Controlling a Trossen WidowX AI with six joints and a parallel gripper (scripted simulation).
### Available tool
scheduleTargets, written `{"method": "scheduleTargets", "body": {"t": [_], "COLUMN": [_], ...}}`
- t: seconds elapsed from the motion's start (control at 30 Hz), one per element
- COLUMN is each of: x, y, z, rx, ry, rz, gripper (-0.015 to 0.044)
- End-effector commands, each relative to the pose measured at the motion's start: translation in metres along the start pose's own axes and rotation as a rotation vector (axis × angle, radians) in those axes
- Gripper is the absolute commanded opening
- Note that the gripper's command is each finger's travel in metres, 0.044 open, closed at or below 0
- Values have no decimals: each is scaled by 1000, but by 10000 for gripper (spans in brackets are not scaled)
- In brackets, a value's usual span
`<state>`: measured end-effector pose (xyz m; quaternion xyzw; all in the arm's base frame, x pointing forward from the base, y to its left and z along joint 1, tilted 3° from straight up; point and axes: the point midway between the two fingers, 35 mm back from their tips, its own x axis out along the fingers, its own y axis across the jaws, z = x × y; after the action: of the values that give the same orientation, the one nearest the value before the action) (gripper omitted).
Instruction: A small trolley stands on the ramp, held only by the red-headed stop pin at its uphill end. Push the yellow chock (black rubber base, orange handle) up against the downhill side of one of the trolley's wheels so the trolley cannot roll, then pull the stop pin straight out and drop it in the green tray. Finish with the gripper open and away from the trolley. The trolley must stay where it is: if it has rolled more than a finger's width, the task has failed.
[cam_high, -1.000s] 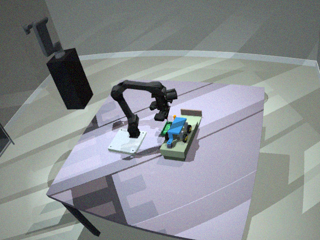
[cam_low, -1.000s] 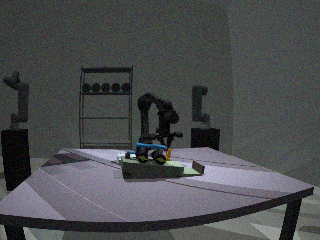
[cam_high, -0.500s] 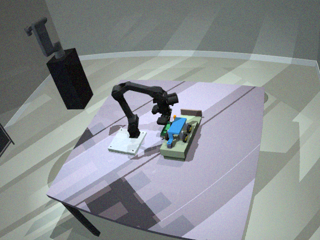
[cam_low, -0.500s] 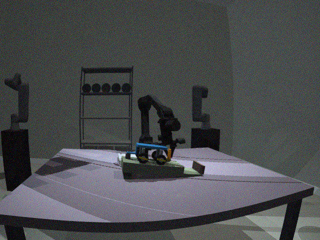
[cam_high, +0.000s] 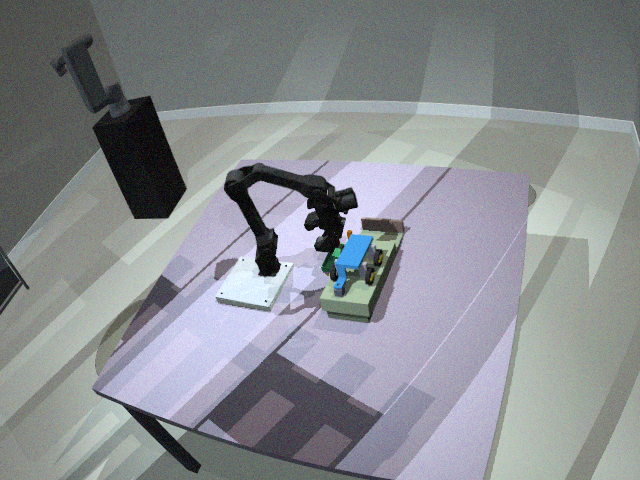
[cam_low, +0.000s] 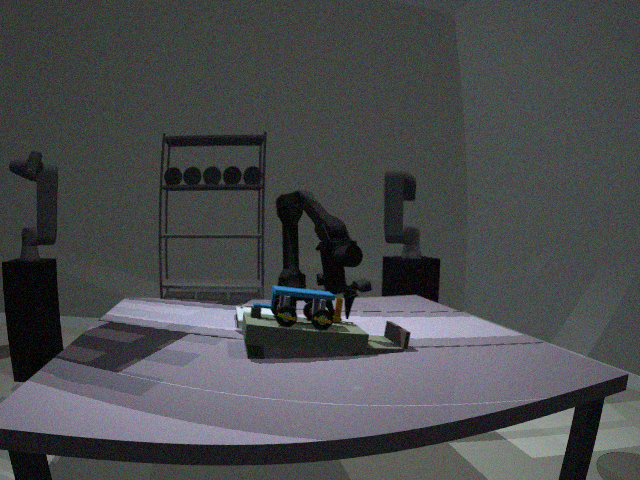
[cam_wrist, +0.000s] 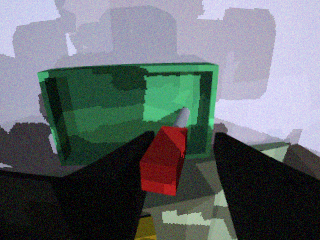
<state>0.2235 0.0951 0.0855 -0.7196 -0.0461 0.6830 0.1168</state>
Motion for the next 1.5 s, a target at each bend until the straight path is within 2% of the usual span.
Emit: {"method": "scheduleTargets", "body": {"t": [0.0, 1.47], "x": [1, 10], "y": [3, 33], "z": [0, -1], "rx": [-4, -4], "ry": [-2, -2], "rz": [-6, -3], "gripper": [190, 190]}}
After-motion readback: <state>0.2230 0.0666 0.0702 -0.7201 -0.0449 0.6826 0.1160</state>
